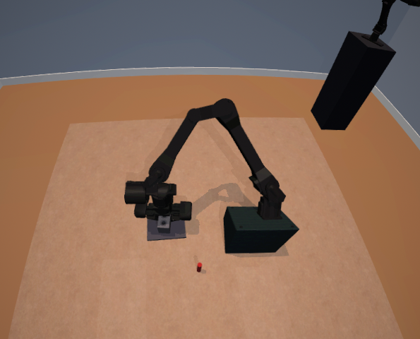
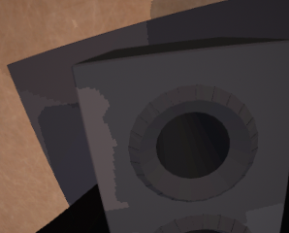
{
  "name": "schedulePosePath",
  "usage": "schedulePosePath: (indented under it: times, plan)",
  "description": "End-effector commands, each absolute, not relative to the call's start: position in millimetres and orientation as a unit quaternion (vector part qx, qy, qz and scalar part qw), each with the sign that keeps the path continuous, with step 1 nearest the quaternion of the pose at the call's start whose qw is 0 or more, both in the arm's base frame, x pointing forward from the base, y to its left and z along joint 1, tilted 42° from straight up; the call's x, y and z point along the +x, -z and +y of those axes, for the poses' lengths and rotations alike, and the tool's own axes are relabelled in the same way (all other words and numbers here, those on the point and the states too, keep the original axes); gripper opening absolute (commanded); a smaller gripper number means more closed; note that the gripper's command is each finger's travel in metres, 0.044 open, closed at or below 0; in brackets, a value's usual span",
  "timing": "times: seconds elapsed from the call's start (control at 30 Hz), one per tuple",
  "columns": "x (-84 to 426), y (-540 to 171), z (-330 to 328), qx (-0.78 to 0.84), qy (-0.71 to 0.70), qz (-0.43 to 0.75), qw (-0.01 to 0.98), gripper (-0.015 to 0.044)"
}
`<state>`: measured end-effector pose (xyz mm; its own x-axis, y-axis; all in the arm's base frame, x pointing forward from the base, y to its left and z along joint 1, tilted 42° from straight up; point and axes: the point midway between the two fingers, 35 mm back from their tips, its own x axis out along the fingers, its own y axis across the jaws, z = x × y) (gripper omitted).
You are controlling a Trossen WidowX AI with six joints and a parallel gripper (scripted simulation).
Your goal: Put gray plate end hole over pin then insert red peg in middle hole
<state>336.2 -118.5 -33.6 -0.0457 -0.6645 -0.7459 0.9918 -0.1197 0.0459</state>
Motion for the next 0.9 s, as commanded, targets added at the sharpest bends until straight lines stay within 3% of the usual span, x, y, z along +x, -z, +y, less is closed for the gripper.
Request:
schedulePosePath:
  times: [0.0, 0.43, 0.87]
  plan:
    - [333.2, 41.6, -124.6, 0.314, 0.679, 0.258, 0.612, 0.0000]
    - [334.7, 40.7, -125.0, 0.319, 0.677, 0.256, 0.611, 0.0000]
    - [334.7, 40.7, -125.0, 0.319, 0.677, 0.256, 0.611, 0.0341]
